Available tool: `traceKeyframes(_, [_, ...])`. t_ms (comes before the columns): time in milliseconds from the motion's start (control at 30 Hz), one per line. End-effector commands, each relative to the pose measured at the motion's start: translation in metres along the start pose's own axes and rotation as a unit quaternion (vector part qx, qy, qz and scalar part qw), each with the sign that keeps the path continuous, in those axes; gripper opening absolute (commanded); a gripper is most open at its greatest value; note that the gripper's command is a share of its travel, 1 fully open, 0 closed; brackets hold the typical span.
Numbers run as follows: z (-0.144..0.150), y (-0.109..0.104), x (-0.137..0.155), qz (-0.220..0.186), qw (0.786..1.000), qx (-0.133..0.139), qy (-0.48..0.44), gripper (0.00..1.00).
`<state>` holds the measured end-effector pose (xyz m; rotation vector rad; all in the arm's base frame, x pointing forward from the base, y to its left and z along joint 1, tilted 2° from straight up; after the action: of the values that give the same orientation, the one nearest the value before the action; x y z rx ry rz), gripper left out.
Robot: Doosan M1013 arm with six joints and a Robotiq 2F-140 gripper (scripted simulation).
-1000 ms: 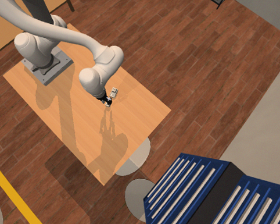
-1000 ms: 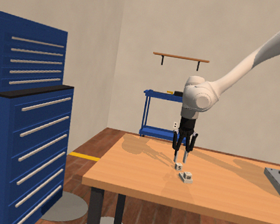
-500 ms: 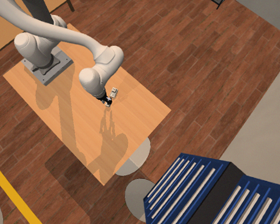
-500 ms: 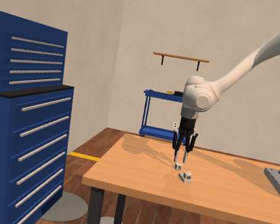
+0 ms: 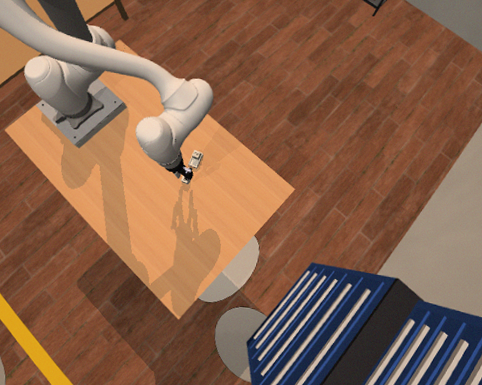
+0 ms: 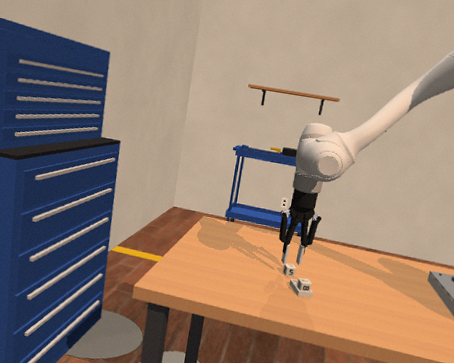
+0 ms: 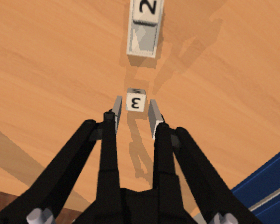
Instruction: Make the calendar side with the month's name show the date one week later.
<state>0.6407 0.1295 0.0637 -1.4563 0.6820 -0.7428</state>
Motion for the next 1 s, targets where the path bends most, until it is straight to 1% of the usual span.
traceKeyframes(0, [0.000, 0.001, 0.000, 0.000, 1.000, 0.000, 0.000, 0.36])
traceKeyframes(200, [0.000, 0.005, 0.000, 0.000, 1.000, 0.000, 0.000, 0.36])
traceKeyframes(667, [0.000, 0.027, 0.000, 0.000, 1.000, 0.000, 0.000, 0.36])
traceKeyframes(967, [0.000, 0.030, 0.000, 0.000, 1.000, 0.000, 0.000, 0.36])
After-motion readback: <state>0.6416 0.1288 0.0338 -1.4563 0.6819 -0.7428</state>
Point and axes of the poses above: the point where the finger pads meet when closed, its own y axis out along the fingers, its own z axis across the jaws, x = y × z, the point moved 2 cm from there along -y, back along the fingers, and after that the axes turned 14 degrees about -y, right-handed, at the moved point
